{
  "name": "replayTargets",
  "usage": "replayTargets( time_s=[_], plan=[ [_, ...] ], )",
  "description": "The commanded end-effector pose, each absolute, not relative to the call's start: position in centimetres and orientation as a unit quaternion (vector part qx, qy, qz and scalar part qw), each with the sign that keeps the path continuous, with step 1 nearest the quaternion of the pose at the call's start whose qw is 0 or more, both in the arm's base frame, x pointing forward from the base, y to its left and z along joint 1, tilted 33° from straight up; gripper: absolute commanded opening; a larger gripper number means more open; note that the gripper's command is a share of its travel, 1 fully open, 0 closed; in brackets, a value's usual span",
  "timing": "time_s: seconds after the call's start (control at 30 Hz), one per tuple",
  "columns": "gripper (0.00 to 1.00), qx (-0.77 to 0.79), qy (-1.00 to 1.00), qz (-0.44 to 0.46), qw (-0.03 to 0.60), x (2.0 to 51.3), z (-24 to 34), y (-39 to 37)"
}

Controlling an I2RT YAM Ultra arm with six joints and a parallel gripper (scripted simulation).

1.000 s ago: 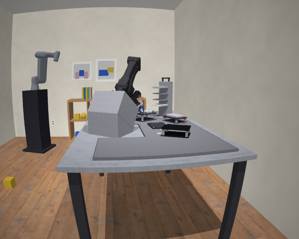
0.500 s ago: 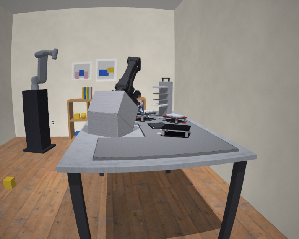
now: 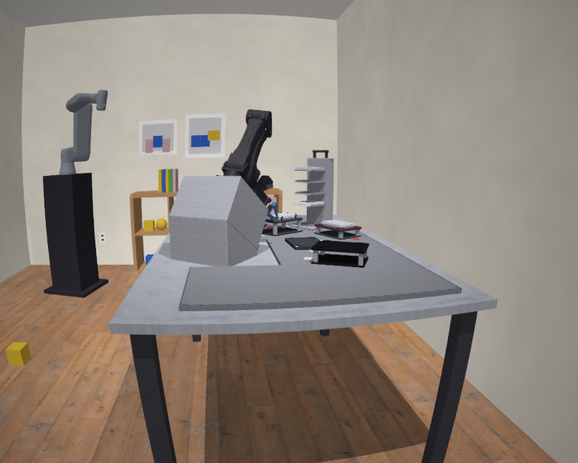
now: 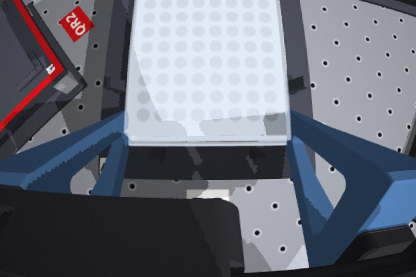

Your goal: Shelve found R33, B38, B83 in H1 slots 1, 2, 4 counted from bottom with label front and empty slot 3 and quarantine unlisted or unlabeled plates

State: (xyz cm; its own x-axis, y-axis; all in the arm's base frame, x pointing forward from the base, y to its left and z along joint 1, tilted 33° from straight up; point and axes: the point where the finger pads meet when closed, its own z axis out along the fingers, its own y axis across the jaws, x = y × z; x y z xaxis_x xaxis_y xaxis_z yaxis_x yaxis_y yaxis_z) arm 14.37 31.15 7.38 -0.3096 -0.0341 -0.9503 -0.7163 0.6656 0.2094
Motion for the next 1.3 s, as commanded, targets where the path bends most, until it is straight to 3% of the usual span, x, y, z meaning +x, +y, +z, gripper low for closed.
replayTargets(
  time_s=[0.0, 1.27],
  plan=[
    [0.86, -0.251, 0.742, 0.323, 0.532, 14.5, 7.5, 31.3],
    [0.86, -0.255, 0.744, 0.319, 0.528, 13.6, 9.0, 29.6]
  ],
)
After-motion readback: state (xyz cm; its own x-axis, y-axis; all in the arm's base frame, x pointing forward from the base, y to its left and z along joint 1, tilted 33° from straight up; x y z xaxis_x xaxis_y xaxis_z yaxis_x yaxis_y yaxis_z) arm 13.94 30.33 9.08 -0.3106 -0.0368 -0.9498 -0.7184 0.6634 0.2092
